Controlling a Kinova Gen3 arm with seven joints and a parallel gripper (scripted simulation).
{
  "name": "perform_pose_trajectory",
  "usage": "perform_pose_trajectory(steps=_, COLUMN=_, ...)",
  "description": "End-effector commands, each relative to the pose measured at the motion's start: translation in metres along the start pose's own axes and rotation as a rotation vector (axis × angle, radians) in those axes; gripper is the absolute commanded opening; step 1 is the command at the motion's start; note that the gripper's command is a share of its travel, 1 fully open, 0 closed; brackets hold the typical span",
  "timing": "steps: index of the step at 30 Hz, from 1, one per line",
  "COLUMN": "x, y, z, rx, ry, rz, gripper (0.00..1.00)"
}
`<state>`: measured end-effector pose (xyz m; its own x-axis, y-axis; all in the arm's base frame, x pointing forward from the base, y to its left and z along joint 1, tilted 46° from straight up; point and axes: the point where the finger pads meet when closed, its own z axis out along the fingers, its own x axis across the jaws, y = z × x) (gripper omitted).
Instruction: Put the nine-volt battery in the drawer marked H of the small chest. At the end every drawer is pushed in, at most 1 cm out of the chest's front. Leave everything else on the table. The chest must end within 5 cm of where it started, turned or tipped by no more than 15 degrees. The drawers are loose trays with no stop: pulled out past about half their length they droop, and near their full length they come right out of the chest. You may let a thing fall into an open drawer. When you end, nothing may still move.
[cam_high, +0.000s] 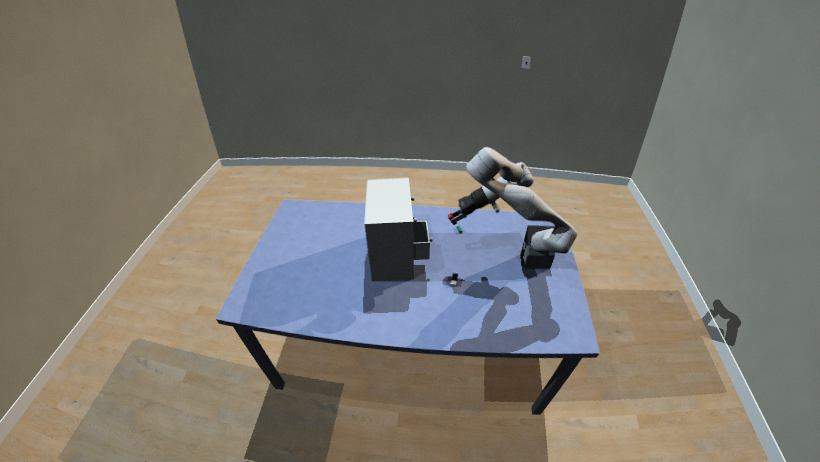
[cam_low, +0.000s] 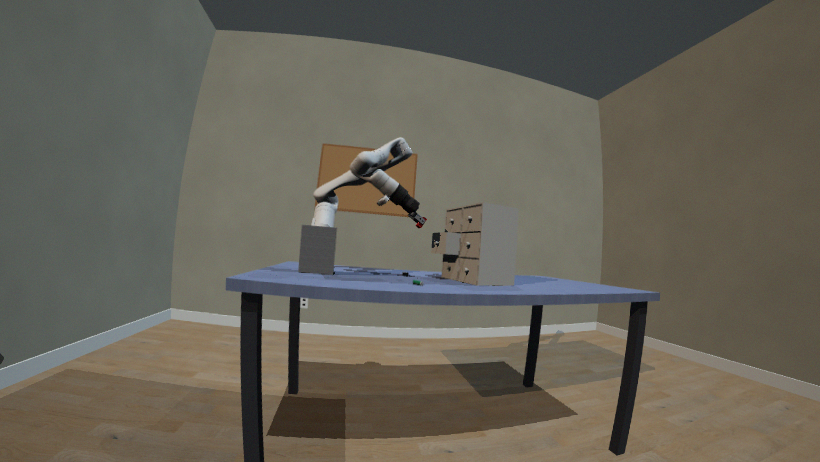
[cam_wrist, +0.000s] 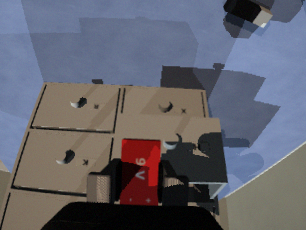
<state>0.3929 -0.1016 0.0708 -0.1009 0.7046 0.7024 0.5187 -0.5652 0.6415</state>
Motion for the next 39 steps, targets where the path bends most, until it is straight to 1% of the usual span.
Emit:
perform_pose_trajectory(steps=1, x=-0.0043, y=-0.0022, z=-0.0028, rx=-0.04, ry=-0.01, rz=0.011, gripper=0.51)
perform_pose_trajectory(steps=12, x=-0.0034, y=-0.0035, z=-0.003, rx=-0.129, ry=-0.008, rz=0.011, gripper=0.51)
perform_pose_trajectory(steps=14, x=-0.0034, y=-0.0035, z=-0.003, rx=-0.129, ry=-0.008, rz=0.011, gripper=0.51)
perform_pose_trajectory(steps=21, x=-0.0032, y=-0.0032, z=-0.0032, rx=-0.169, ry=-0.009, rz=0.01, gripper=0.51)
perform_pose_trajectory(steps=28, x=-0.0023, y=-0.0027, z=-0.0032, rx=-0.196, ry=-0.007, rz=0.008, gripper=0.51)
perform_pose_trajectory(steps=39, x=-0.0022, y=-0.002, z=-0.0033, rx=-0.214, ry=-0.007, rz=0.006, gripper=0.51)
